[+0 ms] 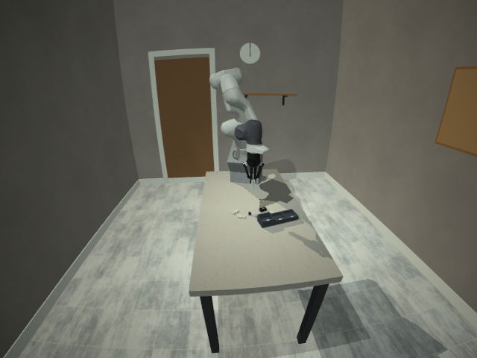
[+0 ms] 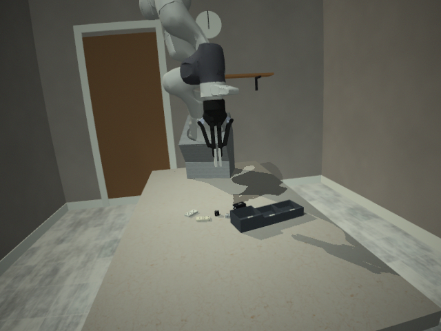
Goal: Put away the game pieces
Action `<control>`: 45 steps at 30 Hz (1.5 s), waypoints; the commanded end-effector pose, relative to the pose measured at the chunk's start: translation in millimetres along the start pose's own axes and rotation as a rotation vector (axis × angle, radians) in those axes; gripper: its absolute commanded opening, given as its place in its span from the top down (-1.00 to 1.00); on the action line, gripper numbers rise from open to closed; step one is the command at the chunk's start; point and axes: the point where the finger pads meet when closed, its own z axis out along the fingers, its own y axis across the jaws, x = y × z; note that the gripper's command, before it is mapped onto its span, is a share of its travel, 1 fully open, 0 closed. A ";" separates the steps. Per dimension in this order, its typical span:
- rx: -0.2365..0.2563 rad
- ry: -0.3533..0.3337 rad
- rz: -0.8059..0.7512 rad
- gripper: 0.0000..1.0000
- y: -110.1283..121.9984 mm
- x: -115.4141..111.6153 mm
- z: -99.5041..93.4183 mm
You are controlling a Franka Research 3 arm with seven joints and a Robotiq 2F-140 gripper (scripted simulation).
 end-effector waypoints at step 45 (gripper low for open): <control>0.003 0.002 -0.254 0.89 -68.5 112.9 126.8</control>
